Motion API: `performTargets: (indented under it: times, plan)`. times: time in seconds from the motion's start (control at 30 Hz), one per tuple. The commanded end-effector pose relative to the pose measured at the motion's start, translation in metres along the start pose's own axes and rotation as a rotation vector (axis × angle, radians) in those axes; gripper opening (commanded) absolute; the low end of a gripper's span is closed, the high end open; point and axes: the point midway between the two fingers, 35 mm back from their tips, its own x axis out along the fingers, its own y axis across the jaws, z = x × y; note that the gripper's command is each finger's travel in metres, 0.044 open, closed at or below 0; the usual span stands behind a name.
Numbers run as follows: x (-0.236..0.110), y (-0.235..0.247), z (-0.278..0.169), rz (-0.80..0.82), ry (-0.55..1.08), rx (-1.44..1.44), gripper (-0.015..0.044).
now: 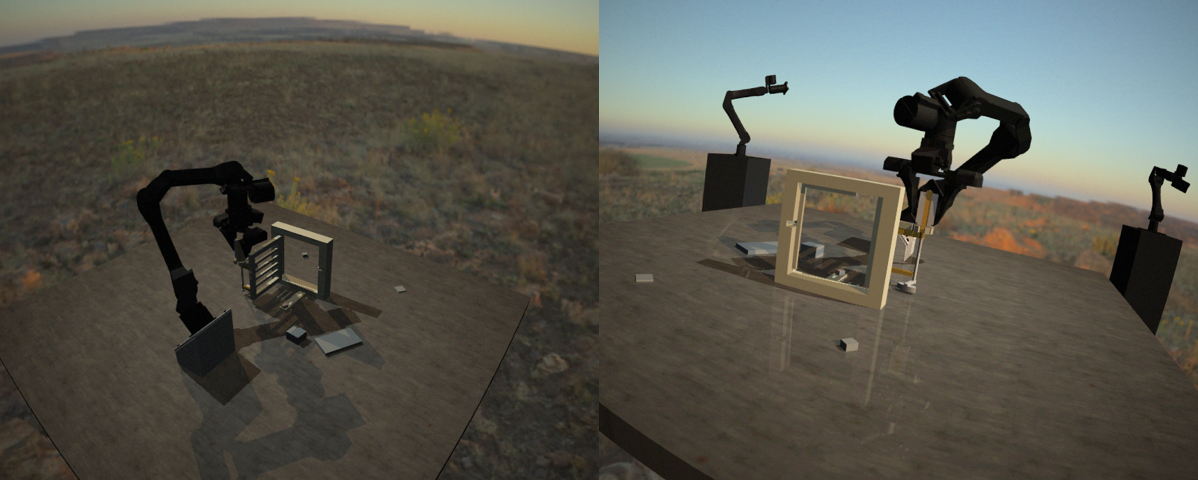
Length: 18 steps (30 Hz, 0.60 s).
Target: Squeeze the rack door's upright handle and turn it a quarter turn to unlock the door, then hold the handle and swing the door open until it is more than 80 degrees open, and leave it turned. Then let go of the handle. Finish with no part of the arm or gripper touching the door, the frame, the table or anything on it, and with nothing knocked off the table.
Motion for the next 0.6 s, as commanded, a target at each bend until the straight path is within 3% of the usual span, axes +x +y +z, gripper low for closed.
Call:
performTargets:
  times: [0.0, 0.57]
  plan:
    - [-0.006, 0.0, 0.0, -0.004, -0.019, 0.006, 0.0284]
    - [-0.04, 0.0, -0.002, -0.038, -0.122, 0.028, 0.0284]
